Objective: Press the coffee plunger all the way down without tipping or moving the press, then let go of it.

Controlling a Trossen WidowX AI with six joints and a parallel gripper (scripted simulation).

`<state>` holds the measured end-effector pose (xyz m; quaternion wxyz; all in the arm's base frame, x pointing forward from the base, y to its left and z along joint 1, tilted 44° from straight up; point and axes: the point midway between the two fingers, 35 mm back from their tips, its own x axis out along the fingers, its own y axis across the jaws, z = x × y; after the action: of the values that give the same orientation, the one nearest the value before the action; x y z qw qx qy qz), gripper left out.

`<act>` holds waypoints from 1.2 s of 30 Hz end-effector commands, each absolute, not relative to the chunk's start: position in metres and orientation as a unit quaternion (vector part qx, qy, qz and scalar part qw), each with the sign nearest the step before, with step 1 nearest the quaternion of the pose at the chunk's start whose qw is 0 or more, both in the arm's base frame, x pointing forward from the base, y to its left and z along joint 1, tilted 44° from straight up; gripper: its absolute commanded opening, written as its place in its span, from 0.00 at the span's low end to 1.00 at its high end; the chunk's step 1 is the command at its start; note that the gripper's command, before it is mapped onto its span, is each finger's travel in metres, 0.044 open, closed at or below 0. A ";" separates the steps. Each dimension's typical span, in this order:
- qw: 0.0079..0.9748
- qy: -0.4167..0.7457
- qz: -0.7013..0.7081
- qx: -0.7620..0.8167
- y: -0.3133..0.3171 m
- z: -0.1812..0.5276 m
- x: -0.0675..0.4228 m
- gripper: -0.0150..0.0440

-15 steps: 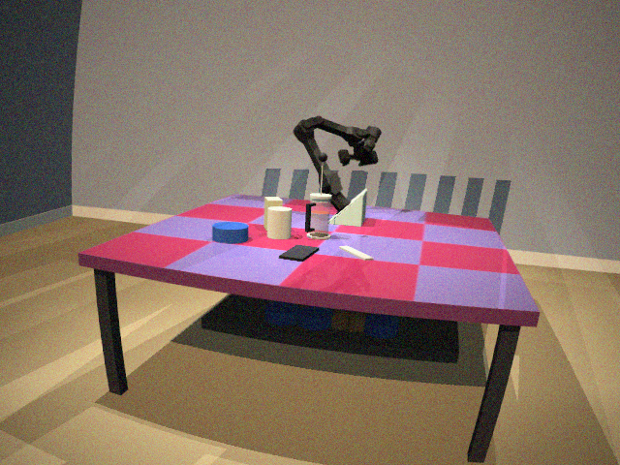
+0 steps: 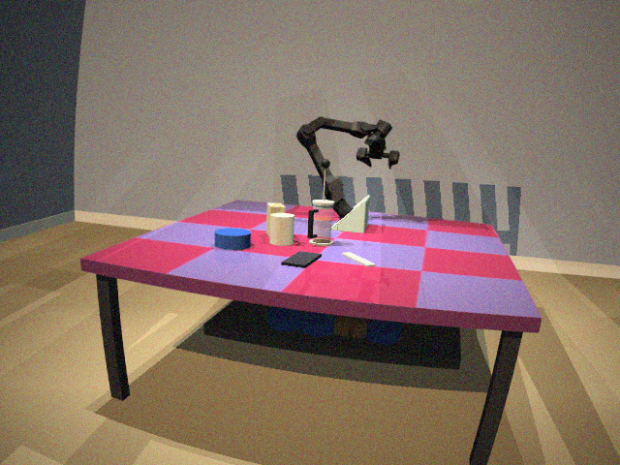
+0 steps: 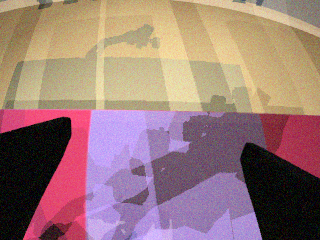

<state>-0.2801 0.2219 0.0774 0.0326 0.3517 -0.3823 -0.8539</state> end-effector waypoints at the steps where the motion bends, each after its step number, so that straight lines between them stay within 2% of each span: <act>1: -0.094 -0.426 -0.806 0.401 0.255 0.069 -0.241 1.00; 10: -0.410 -0.514 -0.592 0.467 0.304 0.060 -0.105 1.00; 20: -0.687 -0.501 -0.275 0.448 0.290 0.099 0.060 1.00; 28: -0.829 -0.394 -0.019 0.397 0.241 0.167 0.171 1.00; 36: -0.895 -0.231 0.173 0.339 0.183 0.249 0.249 1.00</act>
<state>0.2306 0.2000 0.2218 -0.8791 0.3635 -0.2820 0.1246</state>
